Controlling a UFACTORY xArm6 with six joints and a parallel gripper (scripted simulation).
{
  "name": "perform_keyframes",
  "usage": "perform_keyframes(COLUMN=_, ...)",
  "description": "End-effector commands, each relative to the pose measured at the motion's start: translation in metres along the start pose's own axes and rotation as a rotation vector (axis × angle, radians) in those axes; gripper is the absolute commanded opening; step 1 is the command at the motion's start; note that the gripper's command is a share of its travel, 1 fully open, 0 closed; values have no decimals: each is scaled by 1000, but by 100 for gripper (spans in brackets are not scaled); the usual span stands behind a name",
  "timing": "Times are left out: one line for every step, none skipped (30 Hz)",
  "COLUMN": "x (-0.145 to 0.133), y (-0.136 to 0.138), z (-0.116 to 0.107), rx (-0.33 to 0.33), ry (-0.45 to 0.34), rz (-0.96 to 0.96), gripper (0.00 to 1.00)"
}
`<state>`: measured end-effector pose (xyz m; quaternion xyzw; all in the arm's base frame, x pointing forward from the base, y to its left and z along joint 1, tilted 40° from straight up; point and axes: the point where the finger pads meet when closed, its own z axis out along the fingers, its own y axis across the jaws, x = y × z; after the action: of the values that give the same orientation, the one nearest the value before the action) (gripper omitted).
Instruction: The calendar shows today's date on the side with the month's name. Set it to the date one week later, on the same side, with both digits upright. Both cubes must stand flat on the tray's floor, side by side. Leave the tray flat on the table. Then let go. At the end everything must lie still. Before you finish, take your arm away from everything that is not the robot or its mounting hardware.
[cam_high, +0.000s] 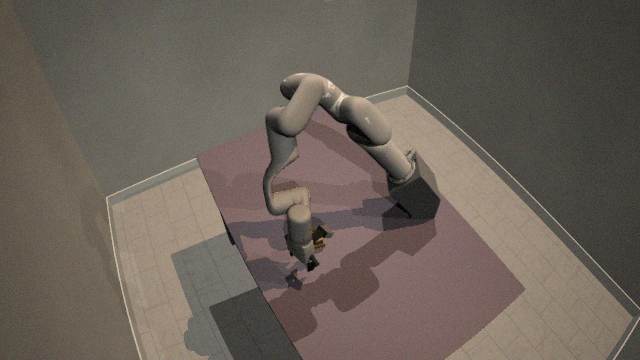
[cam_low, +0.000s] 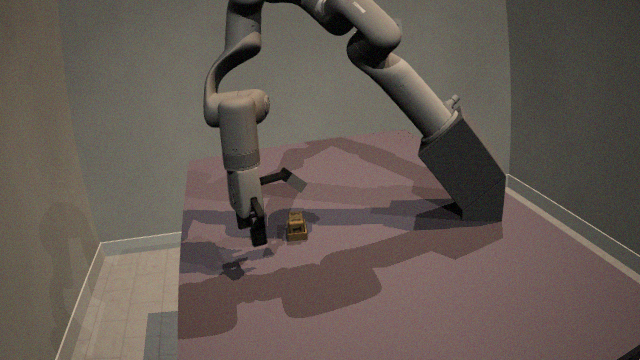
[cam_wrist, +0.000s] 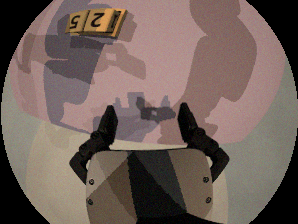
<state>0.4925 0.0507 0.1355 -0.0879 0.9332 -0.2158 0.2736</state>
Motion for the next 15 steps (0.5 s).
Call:
perform_keyframes(x=-4, y=-1, z=-1, rx=-5, ry=5, rz=-158, gripper=100)
perform_keyframes(x=-4, y=-1, z=-1, rx=-5, ry=5, rz=-167, gripper=100)
perform_keyframes(x=-4, y=-1, z=-1, rx=-5, ry=5, rz=-168, gripper=100)
perform_keyframes(x=-4, y=-1, z=-1, rx=-5, ry=5, rz=-170, gripper=100)
perform_keyframes(x=-4, y=-1, z=-1, rx=-5, ry=5, rz=-179, gripper=100)
perform_keyframes(x=-4, y=-1, z=-1, rx=-5, ry=5, rz=-198, gripper=100)
perform_keyframes(x=-5, y=-1, z=-1, rx=-5, ry=5, rz=-228, gripper=100)
perform_keyframes(x=-5, y=-2, z=-1, rx=-5, ry=5, rz=-265, gripper=100)
perform_keyframes(x=-5, y=-2, z=-1, rx=-5, ry=5, rz=-265, gripper=100)
perform_keyframes(x=-5, y=-2, z=-1, rx=-5, ry=5, rz=-265, gripper=100)
perform_keyframes(x=-6, y=-2, z=-1, rx=-5, ry=5, rz=-305, gripper=100)
perform_keyframes(x=-6, y=-2, z=-1, rx=-5, ry=5, rz=-341, gripper=100)
perform_keyframes(x=-7, y=-2, z=-1, rx=-5, ry=5, rz=-371, gripper=100)
perform_keyframes(x=-7, y=-3, z=-1, rx=-5, ry=5, rz=-391, gripper=100)
perform_keyframes(x=-7, y=-3, z=-1, rx=-5, ry=5, rz=-400, gripper=100)
